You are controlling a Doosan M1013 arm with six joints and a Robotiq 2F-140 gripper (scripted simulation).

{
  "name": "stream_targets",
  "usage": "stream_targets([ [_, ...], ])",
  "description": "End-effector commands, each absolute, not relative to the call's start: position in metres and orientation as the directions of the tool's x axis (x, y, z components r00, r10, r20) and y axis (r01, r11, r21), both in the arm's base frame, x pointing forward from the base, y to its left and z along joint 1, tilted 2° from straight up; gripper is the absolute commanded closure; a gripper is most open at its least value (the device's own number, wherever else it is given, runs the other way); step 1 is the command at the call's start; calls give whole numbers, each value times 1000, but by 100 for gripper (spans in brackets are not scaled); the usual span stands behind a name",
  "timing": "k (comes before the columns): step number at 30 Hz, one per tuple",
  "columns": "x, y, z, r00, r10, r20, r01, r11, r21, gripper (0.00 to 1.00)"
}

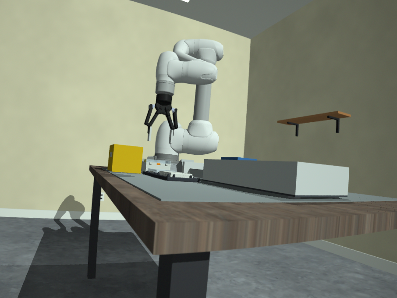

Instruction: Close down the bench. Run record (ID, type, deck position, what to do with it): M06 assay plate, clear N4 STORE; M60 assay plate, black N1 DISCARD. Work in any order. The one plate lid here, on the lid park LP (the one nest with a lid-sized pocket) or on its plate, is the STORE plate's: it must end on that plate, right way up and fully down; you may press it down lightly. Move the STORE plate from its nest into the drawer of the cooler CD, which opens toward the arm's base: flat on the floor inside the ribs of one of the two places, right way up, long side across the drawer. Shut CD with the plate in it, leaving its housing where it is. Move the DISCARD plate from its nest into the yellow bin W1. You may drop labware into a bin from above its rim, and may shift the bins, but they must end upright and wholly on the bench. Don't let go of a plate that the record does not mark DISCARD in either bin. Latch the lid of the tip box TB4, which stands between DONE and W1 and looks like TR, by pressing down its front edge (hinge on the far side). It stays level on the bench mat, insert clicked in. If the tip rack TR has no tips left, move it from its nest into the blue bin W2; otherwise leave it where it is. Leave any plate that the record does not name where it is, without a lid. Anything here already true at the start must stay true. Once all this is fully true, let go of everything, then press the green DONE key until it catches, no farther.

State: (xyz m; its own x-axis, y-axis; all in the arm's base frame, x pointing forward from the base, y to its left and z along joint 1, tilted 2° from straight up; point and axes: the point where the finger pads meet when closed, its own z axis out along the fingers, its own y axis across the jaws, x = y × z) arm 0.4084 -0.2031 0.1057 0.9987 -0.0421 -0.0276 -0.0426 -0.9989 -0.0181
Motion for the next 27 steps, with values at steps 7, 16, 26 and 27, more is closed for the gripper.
stream_targets([
  [7,445,-209,101,999,-42,-28,-43,-999,-18,34],
  [16,472,-214,98,999,-42,-28,-43,-999,-18,34],
  [26,510,-221,94,999,-42,-28,-43,-999,-18,34],
  [27,510,-221,94,999,-42,-28,-43,-999,-18,34],
])
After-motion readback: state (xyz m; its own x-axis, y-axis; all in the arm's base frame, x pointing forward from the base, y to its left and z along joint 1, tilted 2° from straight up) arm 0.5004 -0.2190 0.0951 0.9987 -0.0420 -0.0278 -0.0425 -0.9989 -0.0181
